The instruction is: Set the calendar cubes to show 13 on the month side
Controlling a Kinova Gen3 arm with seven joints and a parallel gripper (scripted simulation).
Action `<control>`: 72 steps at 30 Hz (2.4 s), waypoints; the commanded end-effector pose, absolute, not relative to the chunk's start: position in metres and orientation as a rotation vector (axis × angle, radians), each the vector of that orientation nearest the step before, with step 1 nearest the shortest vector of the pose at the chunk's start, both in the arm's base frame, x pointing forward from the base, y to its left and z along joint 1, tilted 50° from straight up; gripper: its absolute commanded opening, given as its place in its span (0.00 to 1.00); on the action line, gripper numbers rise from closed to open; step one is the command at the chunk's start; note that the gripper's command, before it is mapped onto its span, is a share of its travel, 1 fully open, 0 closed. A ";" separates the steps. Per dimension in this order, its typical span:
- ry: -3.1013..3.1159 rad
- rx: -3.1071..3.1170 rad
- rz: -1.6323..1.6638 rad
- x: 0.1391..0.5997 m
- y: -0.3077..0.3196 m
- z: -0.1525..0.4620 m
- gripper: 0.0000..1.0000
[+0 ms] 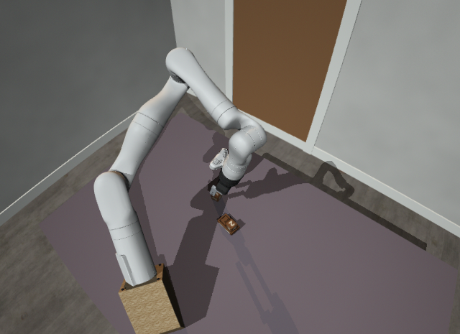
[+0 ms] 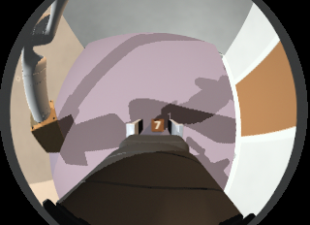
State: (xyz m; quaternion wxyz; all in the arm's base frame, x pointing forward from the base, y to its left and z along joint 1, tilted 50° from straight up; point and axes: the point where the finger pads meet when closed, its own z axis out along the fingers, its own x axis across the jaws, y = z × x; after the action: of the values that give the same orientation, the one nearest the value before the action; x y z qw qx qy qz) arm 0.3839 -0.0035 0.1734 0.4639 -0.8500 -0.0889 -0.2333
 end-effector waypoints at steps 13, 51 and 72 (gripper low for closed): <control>-0.217 -2.183 -0.602 0.386 0.001 0.181 1.00; -0.164 -2.349 -0.648 0.384 0.001 0.183 1.00; -0.088 -2.345 -0.616 0.385 0.001 0.185 1.00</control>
State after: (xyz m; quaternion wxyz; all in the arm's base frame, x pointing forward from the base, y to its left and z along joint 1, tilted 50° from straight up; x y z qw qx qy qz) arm 0.3845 0.0014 0.1843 0.3504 -0.9053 -0.0349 -0.2377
